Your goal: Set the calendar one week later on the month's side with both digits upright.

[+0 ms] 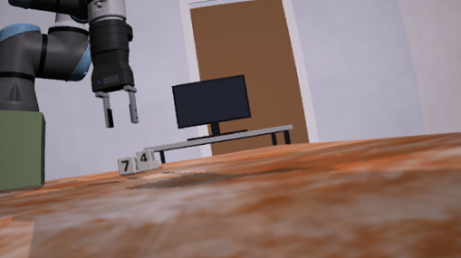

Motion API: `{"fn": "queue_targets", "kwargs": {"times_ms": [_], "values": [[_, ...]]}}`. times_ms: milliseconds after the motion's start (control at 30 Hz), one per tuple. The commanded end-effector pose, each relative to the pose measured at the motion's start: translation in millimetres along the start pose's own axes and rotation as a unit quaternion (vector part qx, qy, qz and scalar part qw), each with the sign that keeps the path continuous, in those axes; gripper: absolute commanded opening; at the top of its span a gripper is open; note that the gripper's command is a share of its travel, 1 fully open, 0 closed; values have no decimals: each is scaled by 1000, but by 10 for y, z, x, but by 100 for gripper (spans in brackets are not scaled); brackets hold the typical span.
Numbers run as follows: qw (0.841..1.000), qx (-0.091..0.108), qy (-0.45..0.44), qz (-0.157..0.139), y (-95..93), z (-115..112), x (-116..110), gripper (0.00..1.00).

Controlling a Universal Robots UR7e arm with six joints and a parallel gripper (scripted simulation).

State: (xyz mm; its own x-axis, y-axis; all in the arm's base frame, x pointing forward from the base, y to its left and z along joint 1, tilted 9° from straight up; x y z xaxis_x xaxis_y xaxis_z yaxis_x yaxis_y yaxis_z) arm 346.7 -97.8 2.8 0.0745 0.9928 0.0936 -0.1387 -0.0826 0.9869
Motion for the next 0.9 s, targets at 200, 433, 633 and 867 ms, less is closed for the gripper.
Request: {"fn": "queue_targets", "kwargs": {"times_ms": [200,433,633,867], "values": [[1000,0,0,0,2,3,-2,90],[1000,0,0,0,2,3,-2,90],[1000,0,0,0,-12,3,-2,90],[1000,0,0,0,-45,3,-2,90]]}}
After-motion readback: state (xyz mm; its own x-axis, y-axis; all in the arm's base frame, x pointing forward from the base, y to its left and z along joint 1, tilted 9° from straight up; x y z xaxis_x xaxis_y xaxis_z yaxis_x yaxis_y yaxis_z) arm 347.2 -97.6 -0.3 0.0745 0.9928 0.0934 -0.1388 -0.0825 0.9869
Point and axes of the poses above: the point where the finger pads meet when closed, its own y axis back along the fingers, its own z axis across the jaws, x = y × z, the point moved 3 cm from there along y, back along the fingers, and after that the axes turned 6 degrees about -y, right-handed, at the moved point
